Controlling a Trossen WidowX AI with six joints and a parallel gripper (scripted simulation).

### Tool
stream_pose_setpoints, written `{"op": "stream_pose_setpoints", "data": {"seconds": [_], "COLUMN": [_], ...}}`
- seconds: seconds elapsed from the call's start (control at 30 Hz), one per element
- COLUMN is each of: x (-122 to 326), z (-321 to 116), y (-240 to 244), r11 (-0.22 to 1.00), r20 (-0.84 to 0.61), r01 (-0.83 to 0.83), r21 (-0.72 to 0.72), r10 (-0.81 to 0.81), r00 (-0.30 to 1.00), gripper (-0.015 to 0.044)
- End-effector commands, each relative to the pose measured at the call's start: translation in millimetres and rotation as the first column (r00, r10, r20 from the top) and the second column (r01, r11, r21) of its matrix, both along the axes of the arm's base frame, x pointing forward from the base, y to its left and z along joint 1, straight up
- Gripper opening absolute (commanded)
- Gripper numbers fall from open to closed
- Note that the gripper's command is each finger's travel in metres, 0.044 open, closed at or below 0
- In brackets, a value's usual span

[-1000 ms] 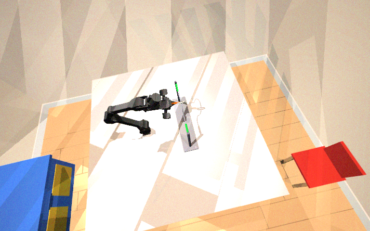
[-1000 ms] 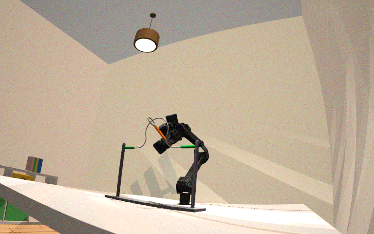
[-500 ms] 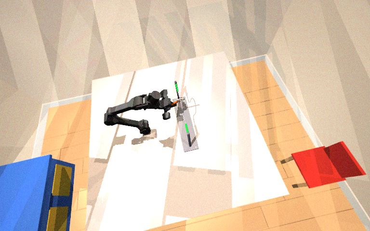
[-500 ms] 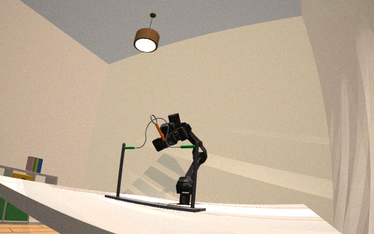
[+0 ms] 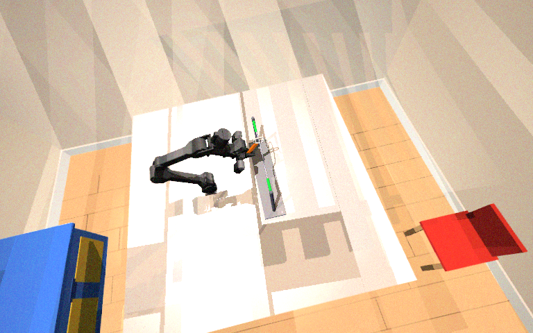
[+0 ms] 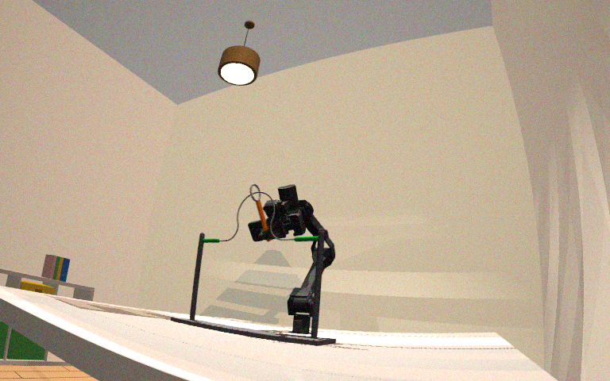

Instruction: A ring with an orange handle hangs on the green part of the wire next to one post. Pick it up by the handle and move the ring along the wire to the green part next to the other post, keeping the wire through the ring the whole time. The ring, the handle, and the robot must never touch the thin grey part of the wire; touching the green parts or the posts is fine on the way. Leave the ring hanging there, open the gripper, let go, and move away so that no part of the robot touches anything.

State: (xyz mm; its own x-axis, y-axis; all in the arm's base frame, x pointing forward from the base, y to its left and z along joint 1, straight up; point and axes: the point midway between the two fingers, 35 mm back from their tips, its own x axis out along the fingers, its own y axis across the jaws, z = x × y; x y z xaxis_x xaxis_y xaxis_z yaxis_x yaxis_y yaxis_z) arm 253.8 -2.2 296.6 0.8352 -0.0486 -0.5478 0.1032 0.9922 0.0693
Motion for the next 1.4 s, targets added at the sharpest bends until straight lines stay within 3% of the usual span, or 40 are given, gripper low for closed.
{"op": "stream_pose_setpoints", "data": {"seconds": [0.0,0.67,1.37], "x": [0,0,0], "z": [-1,0,6], "y": [-3,-17,-31], "r11": [0.998,0.926,0.75], "r20": [0.0,0.005,0.01], "r01": [0.0,0.006,0.011], "r21": [-0.07,-0.378,-0.662], "r10": [0.0,-0.004,-0.006], "r00": [1.0,1.0,1.0], "gripper": [-0.015,-0.015,-0.015]}}
